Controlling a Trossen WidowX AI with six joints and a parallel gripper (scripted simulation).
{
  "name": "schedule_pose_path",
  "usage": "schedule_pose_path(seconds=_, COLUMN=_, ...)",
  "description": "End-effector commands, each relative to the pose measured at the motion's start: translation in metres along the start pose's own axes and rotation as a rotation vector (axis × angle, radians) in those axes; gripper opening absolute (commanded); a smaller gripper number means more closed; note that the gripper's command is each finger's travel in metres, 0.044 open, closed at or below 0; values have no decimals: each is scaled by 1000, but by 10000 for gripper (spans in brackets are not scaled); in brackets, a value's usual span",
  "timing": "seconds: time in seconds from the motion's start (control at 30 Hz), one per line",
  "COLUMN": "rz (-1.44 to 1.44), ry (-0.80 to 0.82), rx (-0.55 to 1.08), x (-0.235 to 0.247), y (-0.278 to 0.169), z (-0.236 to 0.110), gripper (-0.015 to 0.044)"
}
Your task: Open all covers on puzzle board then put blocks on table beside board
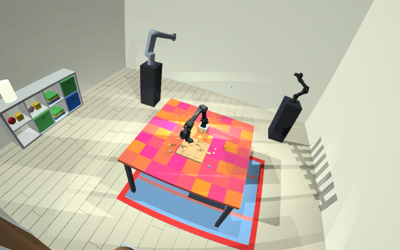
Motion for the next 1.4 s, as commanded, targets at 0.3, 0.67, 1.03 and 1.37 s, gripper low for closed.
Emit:
schedule_pose_path(seconds=0.3, rz=819, ry=10, rx=15, x=71, y=-60, z=-2, gripper=0)
schedule_pose_path(seconds=0.67, rz=1402, ry=3, rx=31, x=111, y=-110, z=-4, gripper=0)
schedule_pose_path(seconds=1.03, rz=1478, ry=1, rx=33, x=118, y=-115, z=-4, gripper=0)
schedule_pose_path(seconds=1.37, rz=1478, ry=1, rx=33, x=119, y=-115, z=11, gripper=0)
Point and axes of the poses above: the point midway between the two fingers, 35 mm back from their tips, its own z axis out along the fingers, its own x axis across the jaws, y = z × x, the point moved 2 cm from there along -z, back along the fingers, and after that the axes turned 14 degrees about z, right-handed, at the moved point
